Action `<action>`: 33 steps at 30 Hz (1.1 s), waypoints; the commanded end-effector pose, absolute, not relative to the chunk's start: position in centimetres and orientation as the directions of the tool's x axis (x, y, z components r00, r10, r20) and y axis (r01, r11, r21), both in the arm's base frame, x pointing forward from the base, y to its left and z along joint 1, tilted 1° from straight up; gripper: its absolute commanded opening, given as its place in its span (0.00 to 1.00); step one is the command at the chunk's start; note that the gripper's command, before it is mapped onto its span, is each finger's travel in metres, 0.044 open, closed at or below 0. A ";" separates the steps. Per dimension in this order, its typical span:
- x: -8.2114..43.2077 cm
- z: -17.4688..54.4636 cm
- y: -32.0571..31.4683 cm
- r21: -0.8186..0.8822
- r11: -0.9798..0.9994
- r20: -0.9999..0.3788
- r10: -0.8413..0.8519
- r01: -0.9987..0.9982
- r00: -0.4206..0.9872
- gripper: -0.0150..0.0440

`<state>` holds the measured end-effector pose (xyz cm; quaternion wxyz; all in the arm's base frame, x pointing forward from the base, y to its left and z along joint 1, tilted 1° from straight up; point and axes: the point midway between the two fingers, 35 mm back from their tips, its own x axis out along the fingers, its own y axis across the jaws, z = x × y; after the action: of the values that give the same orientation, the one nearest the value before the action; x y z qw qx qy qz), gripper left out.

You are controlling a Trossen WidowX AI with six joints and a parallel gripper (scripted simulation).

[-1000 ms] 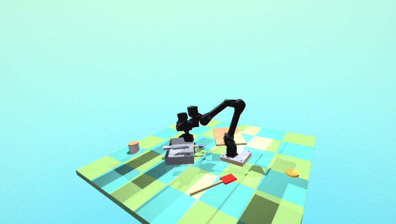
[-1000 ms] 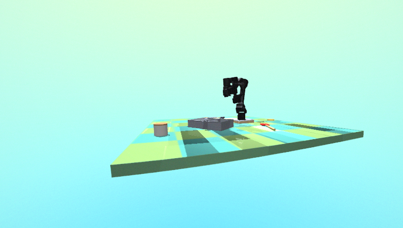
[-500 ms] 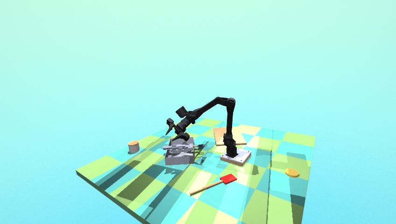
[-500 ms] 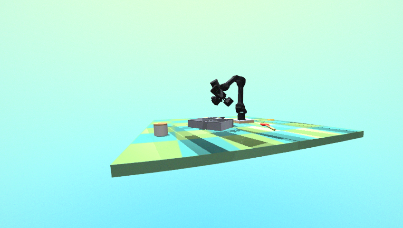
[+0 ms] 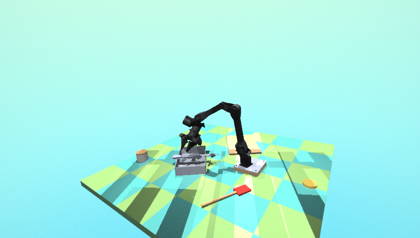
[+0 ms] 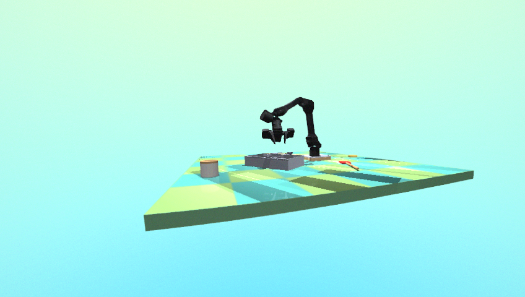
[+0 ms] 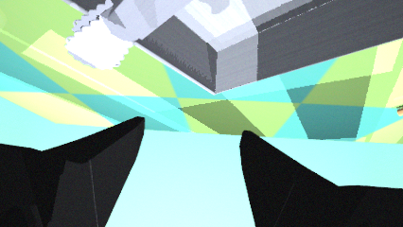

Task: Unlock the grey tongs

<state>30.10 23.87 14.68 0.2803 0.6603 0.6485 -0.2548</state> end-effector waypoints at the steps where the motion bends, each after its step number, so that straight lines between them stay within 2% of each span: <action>1: 30.7 11.8 16.5 -0.367 -0.386 -0.872 0.459 0.846 -0.169 0.69; 8: 29.7 11.8 12.7 -0.474 -0.571 -0.879 0.346 0.670 -0.327 0.69; 33: 29.1 11.7 13.4 -0.475 -0.571 -0.879 0.347 0.670 -0.328 0.69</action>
<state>29.24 13.34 11.84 0.1197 0.5681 0.4500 -0.6785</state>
